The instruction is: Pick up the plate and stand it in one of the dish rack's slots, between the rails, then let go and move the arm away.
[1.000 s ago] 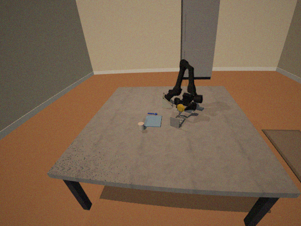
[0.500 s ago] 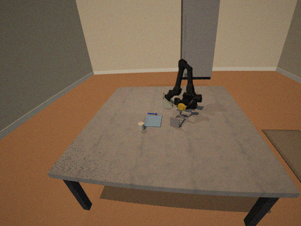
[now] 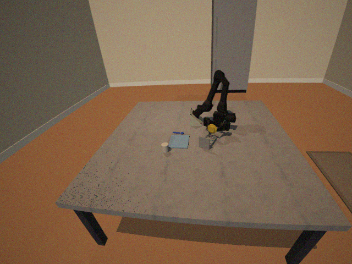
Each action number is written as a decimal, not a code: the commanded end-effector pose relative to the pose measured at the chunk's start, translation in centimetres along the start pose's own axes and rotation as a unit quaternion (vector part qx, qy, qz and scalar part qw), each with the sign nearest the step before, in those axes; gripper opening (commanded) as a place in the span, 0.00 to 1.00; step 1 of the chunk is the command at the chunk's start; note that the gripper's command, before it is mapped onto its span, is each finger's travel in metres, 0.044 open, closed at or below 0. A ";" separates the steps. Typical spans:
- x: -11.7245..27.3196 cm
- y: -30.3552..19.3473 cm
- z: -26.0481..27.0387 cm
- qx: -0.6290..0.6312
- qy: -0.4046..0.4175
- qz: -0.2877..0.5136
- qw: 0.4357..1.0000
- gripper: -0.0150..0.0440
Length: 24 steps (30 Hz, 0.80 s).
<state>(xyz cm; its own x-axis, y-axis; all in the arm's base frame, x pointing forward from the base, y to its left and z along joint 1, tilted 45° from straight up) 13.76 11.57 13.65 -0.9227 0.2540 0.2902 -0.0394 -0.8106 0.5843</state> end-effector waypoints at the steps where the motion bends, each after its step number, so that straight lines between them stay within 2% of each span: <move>1: -0.5 -0.6 -0.2 0.004 -0.002 0.000 1.000 0.25; 19: -2.6 -0.8 -0.4 -0.005 0.002 -0.001 1.000 0.25; 24: -2.6 -2.7 -0.8 -0.009 0.003 -0.001 1.000 0.25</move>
<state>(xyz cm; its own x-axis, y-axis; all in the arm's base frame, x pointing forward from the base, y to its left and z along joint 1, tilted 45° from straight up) 15.94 12.08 11.60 -0.9267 0.2460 0.2842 -0.0438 -0.8217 0.5683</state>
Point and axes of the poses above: the point midway between the two fingers, 35 mm back from their tips, its own x axis back along the fingers, its own z axis across the jaws, y = z × x, the point moved 10 cm from there along x, back along the fingers, and after that the axes turned 9 degrees about -x, right-handed, at the moved point
